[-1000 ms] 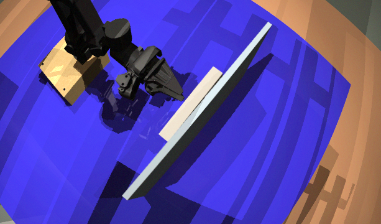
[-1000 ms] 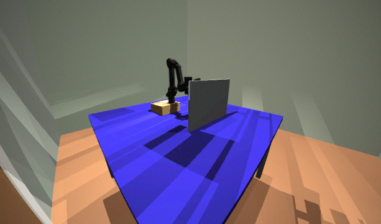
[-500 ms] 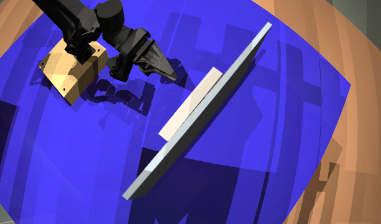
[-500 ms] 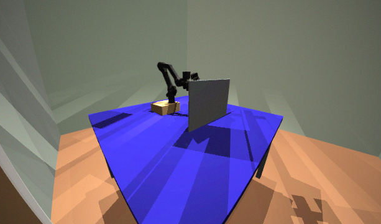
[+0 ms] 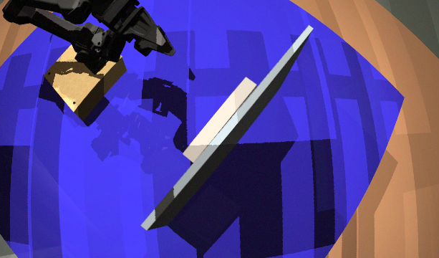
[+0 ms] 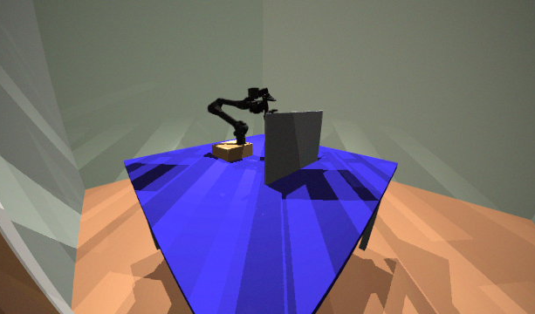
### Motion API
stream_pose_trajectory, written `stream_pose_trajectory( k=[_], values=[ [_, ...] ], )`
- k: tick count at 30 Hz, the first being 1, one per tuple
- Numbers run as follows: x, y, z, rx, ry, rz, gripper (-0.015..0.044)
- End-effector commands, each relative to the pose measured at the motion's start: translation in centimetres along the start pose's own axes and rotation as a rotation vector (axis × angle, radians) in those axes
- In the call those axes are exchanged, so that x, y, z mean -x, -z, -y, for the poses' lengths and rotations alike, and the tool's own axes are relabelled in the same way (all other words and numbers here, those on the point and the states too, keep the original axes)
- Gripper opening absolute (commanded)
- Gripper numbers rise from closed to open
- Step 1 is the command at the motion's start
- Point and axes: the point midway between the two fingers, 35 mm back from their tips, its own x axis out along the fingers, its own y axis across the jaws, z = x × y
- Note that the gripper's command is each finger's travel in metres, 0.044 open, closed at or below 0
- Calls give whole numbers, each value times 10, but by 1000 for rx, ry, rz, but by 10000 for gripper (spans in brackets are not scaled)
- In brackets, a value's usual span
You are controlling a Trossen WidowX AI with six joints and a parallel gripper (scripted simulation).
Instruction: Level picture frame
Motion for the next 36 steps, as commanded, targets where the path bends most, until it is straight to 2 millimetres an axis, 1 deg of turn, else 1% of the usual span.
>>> stream_pose_trajectory(
  k=[1, 3, 36],
  values=[
    [1, 0, 0, -1, 1, 1, 260],
    [5, -1, -1, -3, 6, 2, 260],
    [5, -1, -1, -3, 6, 2, 260]
  ],
)
